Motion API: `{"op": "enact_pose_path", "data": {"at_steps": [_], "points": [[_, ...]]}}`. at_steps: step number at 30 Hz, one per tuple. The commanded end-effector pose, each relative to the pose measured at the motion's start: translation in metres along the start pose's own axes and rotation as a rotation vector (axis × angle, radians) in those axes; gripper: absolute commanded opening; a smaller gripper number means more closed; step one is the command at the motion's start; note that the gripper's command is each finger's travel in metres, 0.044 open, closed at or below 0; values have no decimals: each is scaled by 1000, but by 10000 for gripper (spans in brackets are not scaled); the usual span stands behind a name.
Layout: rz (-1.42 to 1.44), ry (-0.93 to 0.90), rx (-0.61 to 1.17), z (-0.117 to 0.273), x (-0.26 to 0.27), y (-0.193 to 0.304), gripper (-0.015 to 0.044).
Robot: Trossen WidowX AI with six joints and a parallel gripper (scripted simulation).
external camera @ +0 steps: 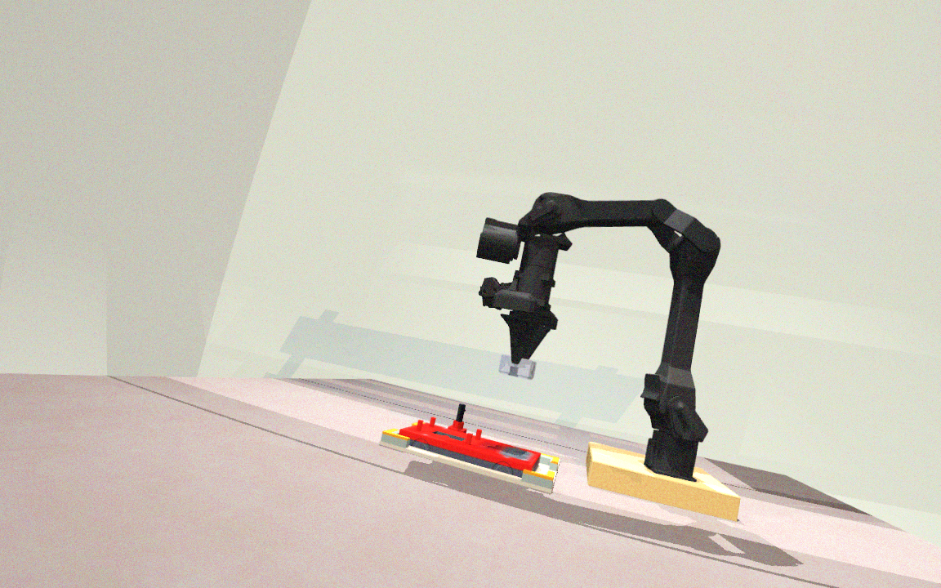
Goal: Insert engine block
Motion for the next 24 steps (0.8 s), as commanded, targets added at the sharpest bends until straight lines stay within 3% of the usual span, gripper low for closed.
{"op": "enact_pose_path", "data": {"at_steps": [1,24], "points": [[13,2,3,-7,3,-9,0],[78,1,-2,-59,16,-60,0]]}}
Point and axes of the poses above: the point midway between the two fingers, 35 mm back from their tips, its own z axis back along the fingers, its own x axis across the jaws, y = z × x, the point moved 4 cm from there along z, back along the fingers, and after that the axes turned 8 degrees about z, right-handed, at the moved point
